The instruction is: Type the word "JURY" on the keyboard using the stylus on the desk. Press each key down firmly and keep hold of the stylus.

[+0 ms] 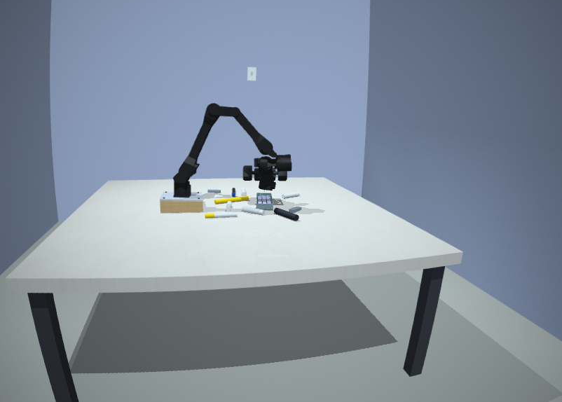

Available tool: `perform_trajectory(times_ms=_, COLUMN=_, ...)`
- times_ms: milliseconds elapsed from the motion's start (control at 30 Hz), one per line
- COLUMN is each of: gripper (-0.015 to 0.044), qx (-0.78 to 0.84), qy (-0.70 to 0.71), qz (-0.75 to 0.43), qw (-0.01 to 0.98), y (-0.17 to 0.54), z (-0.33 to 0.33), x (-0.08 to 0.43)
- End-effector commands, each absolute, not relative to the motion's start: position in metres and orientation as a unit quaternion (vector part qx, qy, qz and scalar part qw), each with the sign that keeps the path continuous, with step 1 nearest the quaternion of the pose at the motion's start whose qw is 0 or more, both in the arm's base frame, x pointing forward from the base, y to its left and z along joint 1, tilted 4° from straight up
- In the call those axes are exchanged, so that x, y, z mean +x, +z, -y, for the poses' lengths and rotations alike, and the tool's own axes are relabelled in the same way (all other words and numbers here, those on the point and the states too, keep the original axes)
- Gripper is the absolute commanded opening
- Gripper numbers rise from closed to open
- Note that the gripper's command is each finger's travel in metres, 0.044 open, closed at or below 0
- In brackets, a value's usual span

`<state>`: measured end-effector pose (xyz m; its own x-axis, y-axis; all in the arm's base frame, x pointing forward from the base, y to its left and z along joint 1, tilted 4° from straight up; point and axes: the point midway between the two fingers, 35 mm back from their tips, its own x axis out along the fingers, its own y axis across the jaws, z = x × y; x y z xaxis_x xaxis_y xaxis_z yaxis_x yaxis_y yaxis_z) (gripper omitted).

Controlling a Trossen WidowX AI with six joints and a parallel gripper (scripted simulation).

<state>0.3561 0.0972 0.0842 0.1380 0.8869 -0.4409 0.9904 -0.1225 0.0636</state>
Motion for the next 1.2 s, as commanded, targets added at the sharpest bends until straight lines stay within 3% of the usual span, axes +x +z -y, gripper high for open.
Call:
perform_trajectory(times_ms=0, gripper=0.0, qx=0.734, qy=-0.153, qz=-0.64, qw=0.169, y=0.08, z=-0.098, x=0.356)
perform_trajectory(times_ms=100, gripper=0.0, qx=0.734, qy=-0.153, qz=-0.64, qw=0.169, y=0.08, z=-0.098, x=0.356)
perform_trajectory(times_ms=200, gripper=0.0079, qx=0.734, qy=-0.153, qz=-0.64, qw=0.169, y=0.078, z=-0.097, x=0.356)
perform_trajectory(times_ms=1167, gripper=0.0081, qx=0.734, qy=-0.153, qz=-0.64, qw=0.168, y=0.07, z=-0.098, x=0.356)
